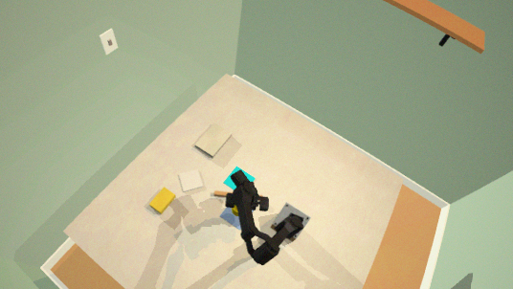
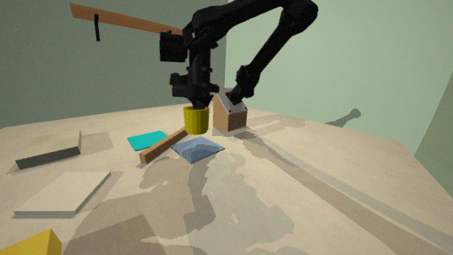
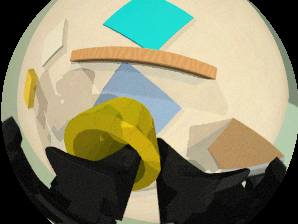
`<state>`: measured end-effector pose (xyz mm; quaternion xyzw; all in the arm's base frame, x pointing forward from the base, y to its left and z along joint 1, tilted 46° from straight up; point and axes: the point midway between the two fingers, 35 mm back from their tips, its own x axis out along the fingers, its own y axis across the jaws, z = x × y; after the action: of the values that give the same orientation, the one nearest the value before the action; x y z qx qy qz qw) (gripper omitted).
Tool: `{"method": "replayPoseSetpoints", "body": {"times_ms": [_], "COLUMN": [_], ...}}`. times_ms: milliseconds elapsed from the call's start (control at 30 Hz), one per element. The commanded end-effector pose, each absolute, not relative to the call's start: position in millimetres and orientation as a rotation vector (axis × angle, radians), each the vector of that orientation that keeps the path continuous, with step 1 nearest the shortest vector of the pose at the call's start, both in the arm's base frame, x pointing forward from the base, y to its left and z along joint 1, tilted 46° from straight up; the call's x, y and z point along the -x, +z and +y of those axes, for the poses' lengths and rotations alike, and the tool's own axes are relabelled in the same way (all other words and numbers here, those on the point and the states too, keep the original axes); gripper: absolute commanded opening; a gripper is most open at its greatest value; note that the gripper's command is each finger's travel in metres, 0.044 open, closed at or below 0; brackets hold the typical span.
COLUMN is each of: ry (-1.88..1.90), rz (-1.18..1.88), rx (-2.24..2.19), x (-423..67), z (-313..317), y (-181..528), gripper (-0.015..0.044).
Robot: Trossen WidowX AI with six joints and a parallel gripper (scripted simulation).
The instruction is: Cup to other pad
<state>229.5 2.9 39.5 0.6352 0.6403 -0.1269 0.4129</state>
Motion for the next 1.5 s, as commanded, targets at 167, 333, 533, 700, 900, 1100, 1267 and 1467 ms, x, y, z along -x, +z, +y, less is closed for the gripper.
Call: {"method": "replayPoseSetpoints", "body": {"times_ms": [167, 333, 533, 700, 900, 1100, 1267, 1467], "ry": [-0.322, -0.322, -0.322, -0.322, -0.321, -0.321, -0.321, -0.321], "rz": [1.611, 1.611, 1.610, 1.610, 1.610, 1.609, 1.609, 1.609], "rx": [-1.601, -1.600, -1.598, -1.595, -1.593, -1.592, -1.591, -1.590], "x": [-229.3, -229.6, -233.0, -236.3, -240.4, -244.6, -248.1, -252.3], "z": [3.0, 2.4, -3.1, -8.9, -15.9, -23.2, -29.3, -36.6], "y": [39.1, 38.7, 34.3, 29.5, 23.8, 17.7, 12.7, 6.7], "gripper": [0.0000, 0.0000, 0.0000, 0.0000, 0.0000, 0.0000, 0.0000, 0.0000]}}
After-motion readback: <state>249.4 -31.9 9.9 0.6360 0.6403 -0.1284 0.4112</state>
